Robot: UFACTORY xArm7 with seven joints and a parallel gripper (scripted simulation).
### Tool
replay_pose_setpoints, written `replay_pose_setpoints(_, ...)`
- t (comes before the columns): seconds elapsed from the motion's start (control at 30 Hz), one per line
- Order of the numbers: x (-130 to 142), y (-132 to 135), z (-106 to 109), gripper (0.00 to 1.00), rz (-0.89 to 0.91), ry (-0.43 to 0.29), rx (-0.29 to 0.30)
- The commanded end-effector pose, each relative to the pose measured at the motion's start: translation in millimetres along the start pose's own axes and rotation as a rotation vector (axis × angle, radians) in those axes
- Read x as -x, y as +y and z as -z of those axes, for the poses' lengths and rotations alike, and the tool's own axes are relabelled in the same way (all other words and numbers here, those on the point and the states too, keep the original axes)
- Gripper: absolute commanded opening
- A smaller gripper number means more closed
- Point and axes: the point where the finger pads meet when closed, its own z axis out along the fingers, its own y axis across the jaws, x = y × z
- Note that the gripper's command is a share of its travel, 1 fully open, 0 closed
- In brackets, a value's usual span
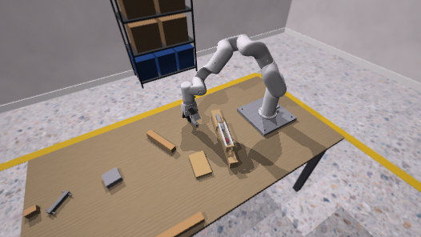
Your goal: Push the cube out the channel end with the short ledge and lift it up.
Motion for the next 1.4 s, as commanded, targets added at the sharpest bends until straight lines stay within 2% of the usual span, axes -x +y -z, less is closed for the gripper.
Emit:
replay_pose_setpoints(0.0,0.9,1.5,1.9,0.00,0.000,-0.003,0.004)
replay_pose_setpoints(0.9,0.9,1.5,3.3,0.00,0.000,-0.003,0.004)
replay_pose_setpoints(1.0,0.8,1.4,18.2,0.00,0.000,-0.003,0.004)
replay_pose_setpoints(1.17,0.7,1.2,73.7,0.00,0.000,-0.003,0.004)
replay_pose_setpoints(1.23,0.7,1.2,73.7,0.00,0.000,-0.003,0.004)
replay_pose_setpoints(1.37,0.6,1.0,109.2,0.00,0.000,-0.003,0.004)
